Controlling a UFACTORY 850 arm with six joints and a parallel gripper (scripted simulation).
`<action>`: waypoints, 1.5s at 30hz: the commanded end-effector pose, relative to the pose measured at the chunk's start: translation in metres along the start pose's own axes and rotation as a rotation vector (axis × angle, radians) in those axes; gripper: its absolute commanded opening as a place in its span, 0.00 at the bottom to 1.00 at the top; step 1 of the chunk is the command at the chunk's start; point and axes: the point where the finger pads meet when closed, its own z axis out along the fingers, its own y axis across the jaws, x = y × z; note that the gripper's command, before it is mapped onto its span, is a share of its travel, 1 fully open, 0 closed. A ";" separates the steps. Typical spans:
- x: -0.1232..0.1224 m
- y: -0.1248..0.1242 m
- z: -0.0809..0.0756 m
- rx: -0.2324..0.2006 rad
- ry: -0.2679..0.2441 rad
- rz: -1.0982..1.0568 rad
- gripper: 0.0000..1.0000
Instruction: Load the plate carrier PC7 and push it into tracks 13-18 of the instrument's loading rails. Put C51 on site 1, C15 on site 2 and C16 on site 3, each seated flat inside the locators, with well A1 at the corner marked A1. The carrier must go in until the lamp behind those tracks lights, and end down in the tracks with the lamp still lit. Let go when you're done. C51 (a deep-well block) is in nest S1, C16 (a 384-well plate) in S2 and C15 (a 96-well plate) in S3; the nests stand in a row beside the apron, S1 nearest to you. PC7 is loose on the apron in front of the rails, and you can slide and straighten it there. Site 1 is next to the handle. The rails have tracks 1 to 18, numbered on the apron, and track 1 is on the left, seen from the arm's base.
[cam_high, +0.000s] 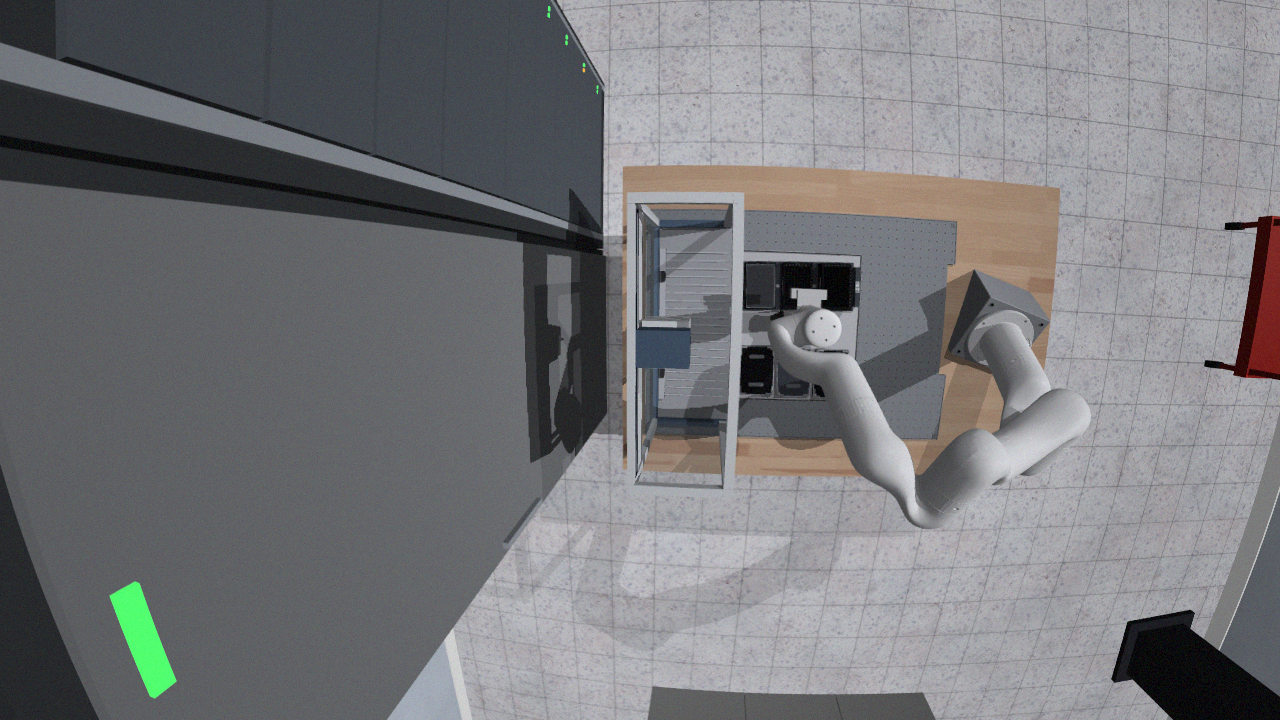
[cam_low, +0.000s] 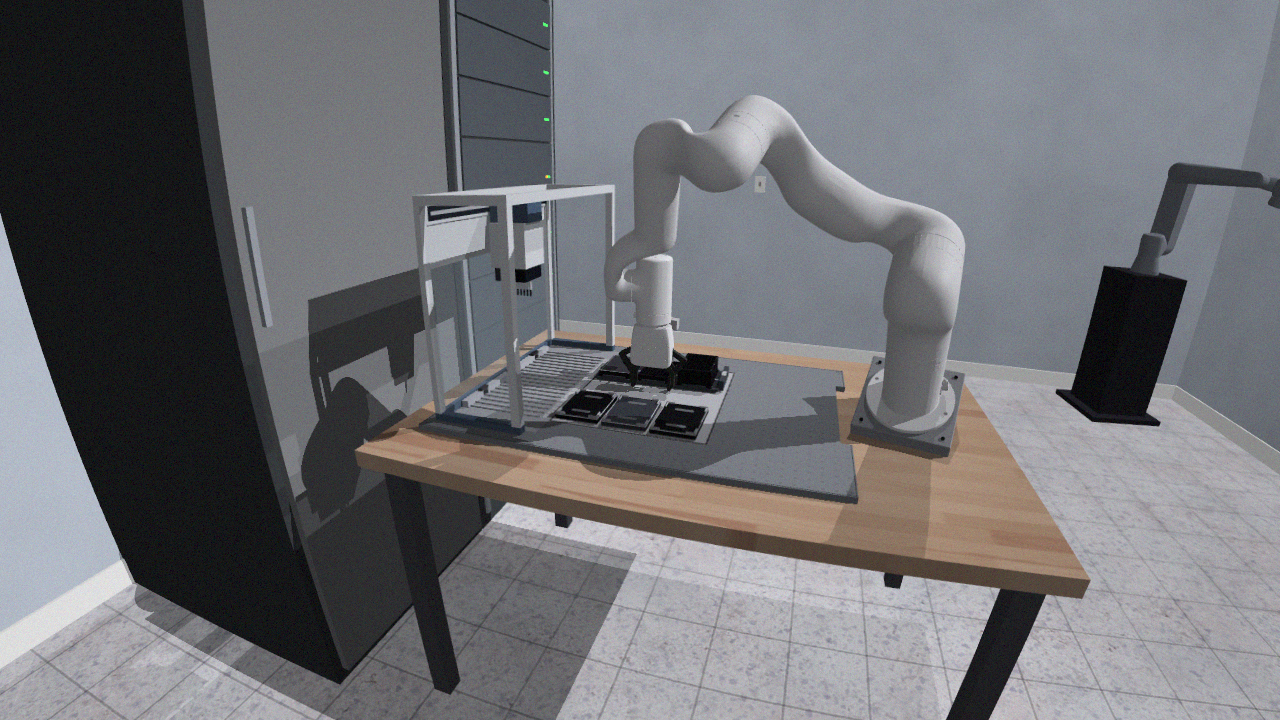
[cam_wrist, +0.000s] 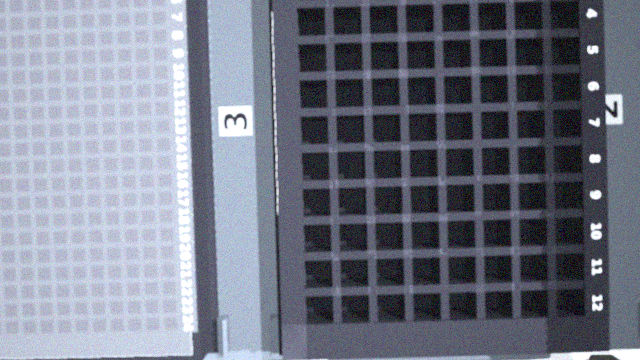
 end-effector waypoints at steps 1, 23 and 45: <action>0.003 -0.001 -0.001 0.002 0.002 0.000 1.00; 0.013 -0.001 -0.001 0.002 0.002 0.000 1.00; 0.023 -0.001 -0.001 0.002 0.002 0.000 1.00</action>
